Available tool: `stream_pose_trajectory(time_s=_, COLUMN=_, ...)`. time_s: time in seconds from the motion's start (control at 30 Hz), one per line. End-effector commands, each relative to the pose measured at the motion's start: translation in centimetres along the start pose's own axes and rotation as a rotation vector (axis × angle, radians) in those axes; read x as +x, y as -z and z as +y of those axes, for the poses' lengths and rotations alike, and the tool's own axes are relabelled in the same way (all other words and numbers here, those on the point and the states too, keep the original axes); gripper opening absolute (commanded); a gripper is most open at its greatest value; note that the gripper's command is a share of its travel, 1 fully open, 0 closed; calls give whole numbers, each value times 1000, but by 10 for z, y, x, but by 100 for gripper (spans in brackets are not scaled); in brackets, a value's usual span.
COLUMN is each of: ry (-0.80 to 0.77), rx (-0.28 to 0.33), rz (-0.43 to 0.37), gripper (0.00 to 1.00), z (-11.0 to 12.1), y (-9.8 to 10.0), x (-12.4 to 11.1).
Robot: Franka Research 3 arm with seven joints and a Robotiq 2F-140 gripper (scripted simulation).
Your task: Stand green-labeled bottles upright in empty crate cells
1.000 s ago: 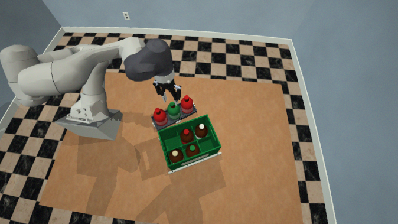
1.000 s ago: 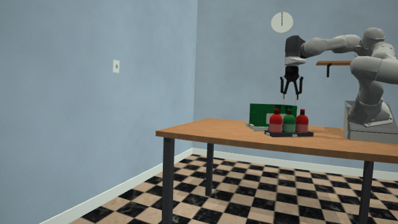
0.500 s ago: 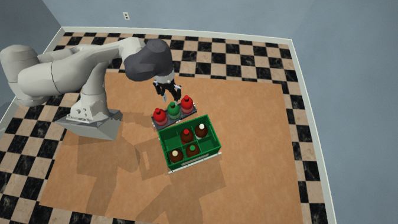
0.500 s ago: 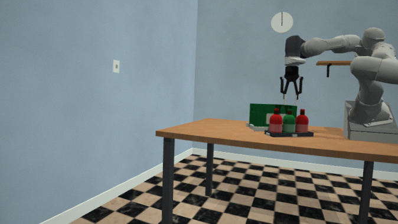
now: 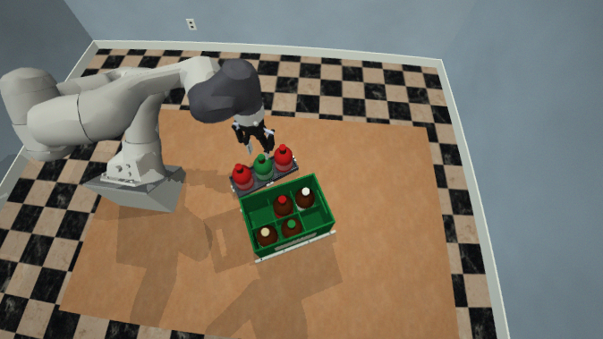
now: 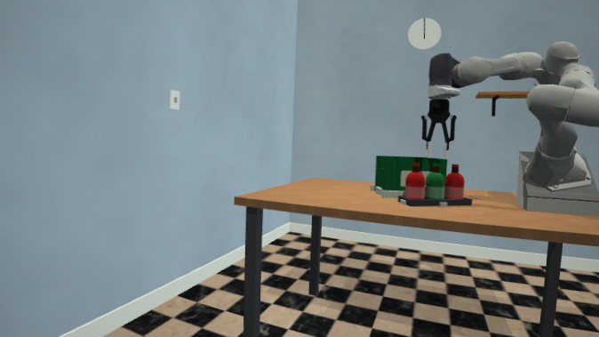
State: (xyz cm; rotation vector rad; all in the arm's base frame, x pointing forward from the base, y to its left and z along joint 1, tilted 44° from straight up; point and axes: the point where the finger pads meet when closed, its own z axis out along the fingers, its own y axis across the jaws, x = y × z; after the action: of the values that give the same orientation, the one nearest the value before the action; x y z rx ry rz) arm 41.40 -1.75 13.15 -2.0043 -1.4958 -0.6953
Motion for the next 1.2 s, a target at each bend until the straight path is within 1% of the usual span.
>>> stream_pose_trajectory(time_s=0.0, ry=-2, rx=1, rz=-3, gripper=38, z=0, y=-2, x=0)
stream_pose_trajectory(time_s=0.6, ry=-2, rx=1, rz=-3, gripper=38, z=0, y=-4, x=0)
stream_pose_trajectory(time_s=0.93, ry=-2, rx=1, rz=-3, gripper=38, z=0, y=-9, x=0)
stream_pose_trajectory(time_s=1.17, ry=-2, rx=1, rz=-3, gripper=38, z=0, y=-17, x=0)
